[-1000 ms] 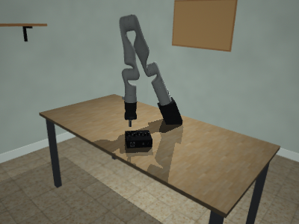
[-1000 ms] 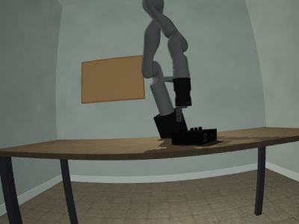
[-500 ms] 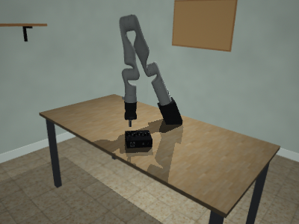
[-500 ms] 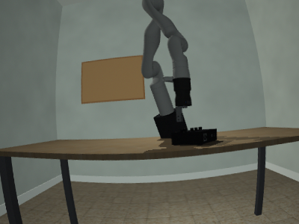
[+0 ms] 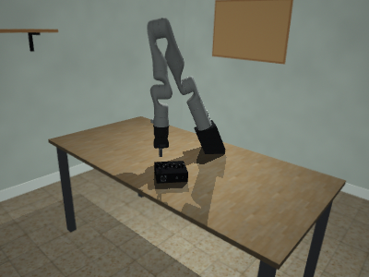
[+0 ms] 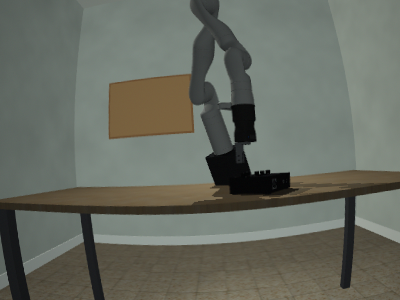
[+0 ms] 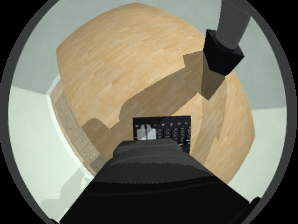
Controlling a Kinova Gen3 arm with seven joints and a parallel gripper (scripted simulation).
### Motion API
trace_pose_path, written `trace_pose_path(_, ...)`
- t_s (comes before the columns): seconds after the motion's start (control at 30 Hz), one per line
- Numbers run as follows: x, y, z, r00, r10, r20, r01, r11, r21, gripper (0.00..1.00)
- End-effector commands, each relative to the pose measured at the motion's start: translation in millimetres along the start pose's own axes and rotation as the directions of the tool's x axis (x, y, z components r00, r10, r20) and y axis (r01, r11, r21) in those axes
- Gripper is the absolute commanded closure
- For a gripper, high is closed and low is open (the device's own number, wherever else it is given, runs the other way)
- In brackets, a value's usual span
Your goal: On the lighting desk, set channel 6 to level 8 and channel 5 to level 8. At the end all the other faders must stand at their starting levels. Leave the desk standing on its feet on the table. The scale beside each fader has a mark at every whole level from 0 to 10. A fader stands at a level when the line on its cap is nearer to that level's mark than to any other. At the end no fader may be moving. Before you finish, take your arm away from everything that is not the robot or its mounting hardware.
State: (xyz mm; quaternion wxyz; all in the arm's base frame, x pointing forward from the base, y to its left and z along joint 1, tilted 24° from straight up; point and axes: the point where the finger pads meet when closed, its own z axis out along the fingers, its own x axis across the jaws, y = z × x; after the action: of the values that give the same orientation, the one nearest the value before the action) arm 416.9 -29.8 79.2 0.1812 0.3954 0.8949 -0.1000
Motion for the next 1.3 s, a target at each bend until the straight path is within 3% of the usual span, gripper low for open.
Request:
trace_pose_path(0.0, 1.5, 2.4, -1.1, 1.000, 0.015, -0.002, -0.015, 1.000, -0.009, 1.00)
trace_pose_path(1.27, 2.4, 1.6, 18.0, 1.000, 0.017, 0.002, -0.017, 1.000, -0.008, 1.00)
